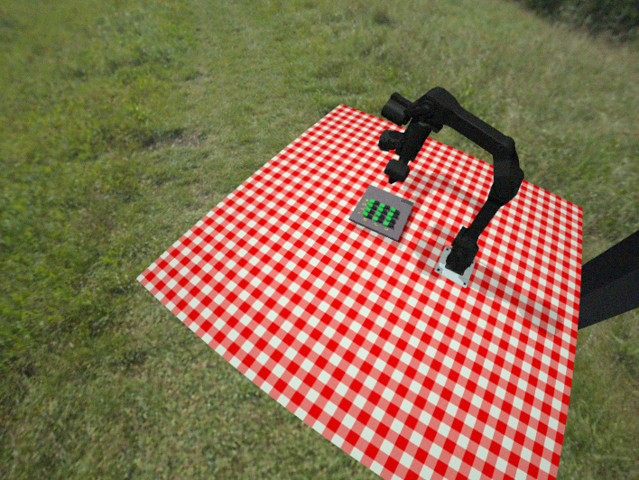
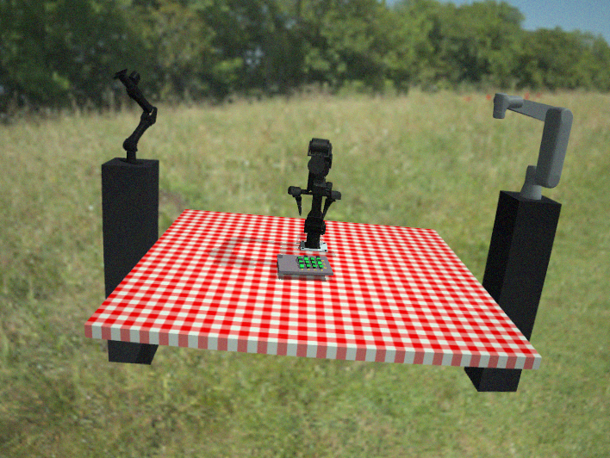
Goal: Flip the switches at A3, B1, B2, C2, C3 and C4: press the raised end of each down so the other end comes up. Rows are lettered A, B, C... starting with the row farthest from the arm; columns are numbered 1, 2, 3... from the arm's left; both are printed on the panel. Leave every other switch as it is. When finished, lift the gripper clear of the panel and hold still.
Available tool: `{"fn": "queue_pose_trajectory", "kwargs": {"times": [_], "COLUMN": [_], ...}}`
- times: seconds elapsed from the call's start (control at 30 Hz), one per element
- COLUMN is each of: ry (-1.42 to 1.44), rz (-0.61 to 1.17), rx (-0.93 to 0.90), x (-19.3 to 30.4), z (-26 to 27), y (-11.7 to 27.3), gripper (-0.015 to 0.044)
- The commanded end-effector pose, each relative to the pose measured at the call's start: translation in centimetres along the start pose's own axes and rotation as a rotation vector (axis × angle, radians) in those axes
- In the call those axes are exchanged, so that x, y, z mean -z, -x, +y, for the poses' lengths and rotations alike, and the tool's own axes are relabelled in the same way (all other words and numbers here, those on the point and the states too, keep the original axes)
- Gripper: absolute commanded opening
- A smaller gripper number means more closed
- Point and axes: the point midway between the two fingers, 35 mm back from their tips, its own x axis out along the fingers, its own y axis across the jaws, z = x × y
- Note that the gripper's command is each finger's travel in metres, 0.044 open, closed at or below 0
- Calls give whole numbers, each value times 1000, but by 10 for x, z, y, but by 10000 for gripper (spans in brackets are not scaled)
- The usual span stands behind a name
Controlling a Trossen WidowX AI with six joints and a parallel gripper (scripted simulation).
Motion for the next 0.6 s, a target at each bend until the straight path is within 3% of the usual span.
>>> {"fn": "queue_pose_trajectory", "kwargs": {"times": [0.0, 0.13, 0.23, 0.47, 0.57], "ry": [0, -5, -7, -7, -7], "rz": [4, 86, 123, 125, 133], "rx": [-2, -31, -43, -44, -44], "x": [-2, -29, -36, -36, -36], "z": [0, 0, 1, 1, 2], "y": [-3, -76, -109, -111, -122], "gripper": [374, 269, 190, 6, 0]}}
